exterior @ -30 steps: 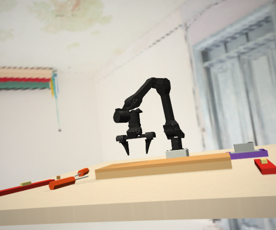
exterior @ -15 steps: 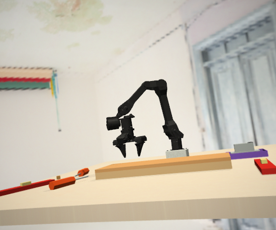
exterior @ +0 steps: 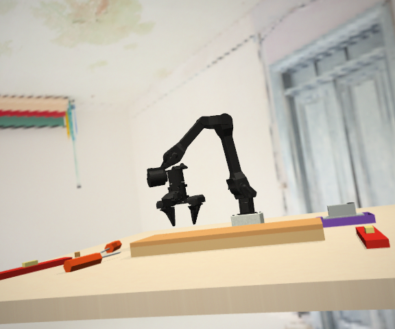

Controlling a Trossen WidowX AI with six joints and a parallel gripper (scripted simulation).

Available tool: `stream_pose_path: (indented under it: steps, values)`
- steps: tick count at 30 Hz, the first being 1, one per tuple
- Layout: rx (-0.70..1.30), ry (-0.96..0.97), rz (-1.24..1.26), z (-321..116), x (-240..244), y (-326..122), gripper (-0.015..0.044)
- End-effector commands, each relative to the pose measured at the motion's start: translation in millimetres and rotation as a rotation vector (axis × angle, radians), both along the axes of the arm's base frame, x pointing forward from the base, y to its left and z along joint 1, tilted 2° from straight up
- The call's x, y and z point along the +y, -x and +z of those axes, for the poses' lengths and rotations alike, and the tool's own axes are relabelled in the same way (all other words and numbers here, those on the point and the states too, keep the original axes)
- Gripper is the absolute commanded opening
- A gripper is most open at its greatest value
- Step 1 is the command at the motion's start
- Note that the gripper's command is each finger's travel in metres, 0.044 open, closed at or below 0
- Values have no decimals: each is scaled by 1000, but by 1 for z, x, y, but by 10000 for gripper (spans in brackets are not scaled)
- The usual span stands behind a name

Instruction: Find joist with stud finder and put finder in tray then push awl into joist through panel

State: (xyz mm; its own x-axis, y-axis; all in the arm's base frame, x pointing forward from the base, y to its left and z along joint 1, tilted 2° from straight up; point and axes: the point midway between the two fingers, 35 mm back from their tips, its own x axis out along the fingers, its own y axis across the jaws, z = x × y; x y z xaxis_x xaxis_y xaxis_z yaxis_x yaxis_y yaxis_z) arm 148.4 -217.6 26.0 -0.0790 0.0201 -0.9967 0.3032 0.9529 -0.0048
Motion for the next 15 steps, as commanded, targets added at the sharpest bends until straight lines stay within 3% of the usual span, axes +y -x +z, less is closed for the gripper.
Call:
stream_pose_path:
  steps: [1, 15]
  values:
    - [2, 0, -4, -7, 0, 0, 440]
    - [2, 0, -4, -30, 0, 0, 440]
